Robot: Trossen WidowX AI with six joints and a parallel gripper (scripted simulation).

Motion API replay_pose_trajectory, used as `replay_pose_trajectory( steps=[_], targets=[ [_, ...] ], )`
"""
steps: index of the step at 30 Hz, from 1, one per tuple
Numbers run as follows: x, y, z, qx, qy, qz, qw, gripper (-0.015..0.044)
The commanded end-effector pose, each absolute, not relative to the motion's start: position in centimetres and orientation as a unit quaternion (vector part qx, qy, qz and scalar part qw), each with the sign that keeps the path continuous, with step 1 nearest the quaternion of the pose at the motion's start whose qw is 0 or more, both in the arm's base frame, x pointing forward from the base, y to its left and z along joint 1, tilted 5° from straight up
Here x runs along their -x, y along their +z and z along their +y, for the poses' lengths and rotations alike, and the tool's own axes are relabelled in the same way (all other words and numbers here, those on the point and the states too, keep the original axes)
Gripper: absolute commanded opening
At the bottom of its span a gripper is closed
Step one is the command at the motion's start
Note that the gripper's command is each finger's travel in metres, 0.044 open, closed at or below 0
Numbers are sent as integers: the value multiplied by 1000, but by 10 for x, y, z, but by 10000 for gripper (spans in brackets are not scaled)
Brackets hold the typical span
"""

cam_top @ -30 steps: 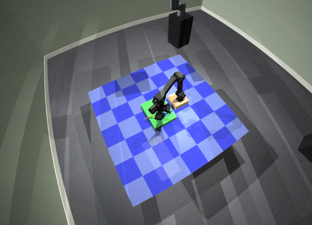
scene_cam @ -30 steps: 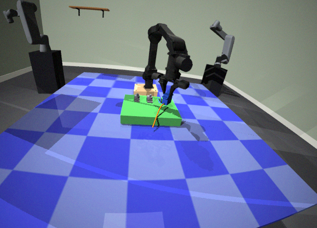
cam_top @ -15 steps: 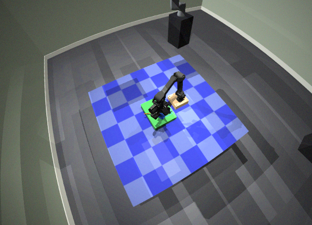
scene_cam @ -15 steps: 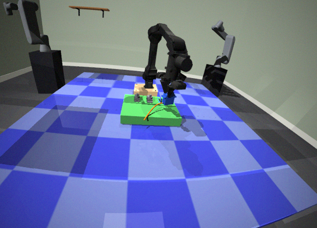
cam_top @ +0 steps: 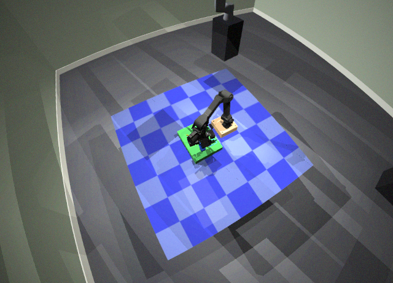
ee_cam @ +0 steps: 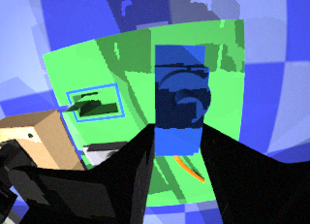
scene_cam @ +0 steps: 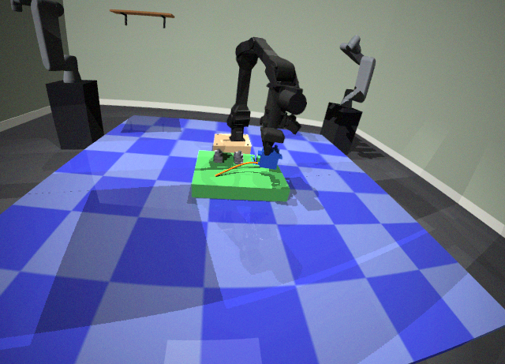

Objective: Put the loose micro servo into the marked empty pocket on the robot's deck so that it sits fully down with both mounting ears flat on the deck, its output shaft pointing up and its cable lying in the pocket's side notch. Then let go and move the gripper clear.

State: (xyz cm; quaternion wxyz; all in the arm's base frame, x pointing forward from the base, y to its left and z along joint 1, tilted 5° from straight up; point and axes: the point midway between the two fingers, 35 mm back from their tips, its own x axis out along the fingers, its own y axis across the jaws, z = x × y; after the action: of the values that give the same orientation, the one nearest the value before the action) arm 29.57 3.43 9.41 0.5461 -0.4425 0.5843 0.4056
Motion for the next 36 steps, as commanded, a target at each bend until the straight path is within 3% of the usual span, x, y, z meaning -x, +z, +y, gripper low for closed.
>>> replay_pose_trajectory(
  steps=[1, 19, 36],
  targets=[
    [-296, 94, 35, 407, 370, 607, 574, 0],
    [-296, 94, 35, 210, 164, 691, 672, 0],
    [-296, 94, 35, 5, -44, 709, 704, 0]
  ],
)
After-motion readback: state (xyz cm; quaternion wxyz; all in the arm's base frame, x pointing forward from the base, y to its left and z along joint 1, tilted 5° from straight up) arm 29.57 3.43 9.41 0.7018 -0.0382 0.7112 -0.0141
